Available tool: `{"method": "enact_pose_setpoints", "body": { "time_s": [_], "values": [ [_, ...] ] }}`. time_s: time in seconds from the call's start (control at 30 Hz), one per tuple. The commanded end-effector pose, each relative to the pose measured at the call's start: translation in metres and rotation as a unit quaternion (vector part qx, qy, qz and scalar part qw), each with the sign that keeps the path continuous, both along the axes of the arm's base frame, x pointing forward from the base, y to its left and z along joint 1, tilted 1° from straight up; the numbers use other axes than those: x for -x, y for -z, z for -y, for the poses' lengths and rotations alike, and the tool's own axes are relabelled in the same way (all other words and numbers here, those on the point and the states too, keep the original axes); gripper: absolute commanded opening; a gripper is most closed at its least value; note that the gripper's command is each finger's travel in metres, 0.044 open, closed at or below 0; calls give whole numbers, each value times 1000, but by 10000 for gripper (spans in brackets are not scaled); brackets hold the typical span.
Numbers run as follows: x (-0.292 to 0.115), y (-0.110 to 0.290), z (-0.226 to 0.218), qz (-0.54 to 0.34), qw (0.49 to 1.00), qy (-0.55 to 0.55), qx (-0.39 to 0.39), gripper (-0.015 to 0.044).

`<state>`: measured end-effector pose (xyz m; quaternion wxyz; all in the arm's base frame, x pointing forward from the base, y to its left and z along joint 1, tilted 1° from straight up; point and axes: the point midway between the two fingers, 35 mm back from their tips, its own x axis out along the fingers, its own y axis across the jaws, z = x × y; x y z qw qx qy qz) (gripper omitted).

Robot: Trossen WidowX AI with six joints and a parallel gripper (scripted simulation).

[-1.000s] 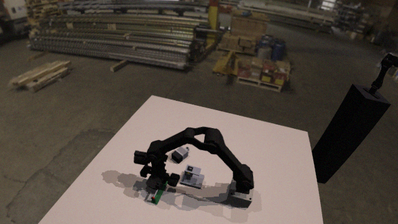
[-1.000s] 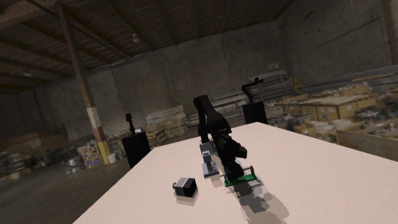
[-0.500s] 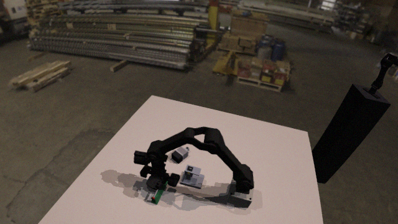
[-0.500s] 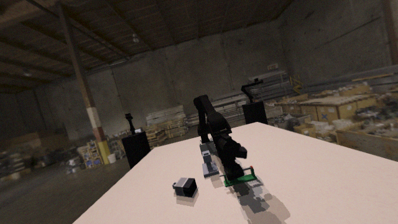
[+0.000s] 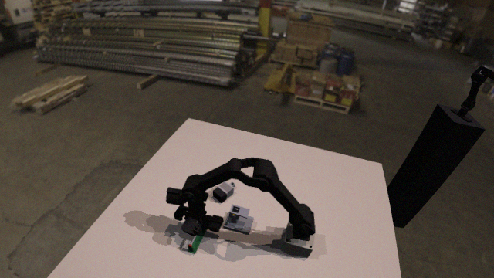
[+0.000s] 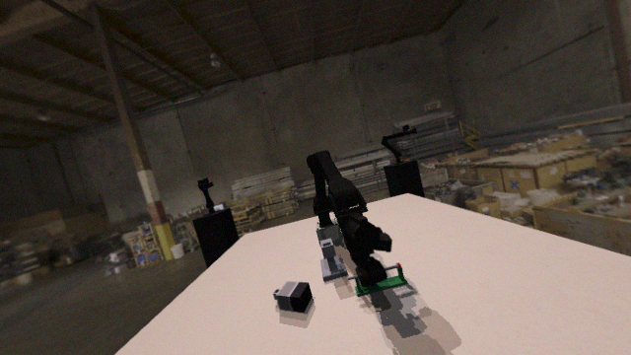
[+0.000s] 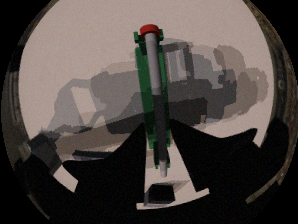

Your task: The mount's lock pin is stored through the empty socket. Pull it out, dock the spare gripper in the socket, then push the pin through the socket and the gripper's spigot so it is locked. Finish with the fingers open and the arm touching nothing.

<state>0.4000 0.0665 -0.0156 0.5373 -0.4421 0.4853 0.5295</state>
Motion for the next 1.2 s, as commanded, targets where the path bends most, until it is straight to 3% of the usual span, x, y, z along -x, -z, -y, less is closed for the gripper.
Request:
{"method": "enact_pose_setpoints", "body": {
  "time_s": [0.0, 0.27, 1.17],
  "values": [
    [0, 0, 0, 0, 1000, 0, 0, 236],
    [2, -13, 0, -4, 1000, 0, 1, 440],
    [16, -52, 3, -40, 999, 1, 5, 440]
  ]
}}
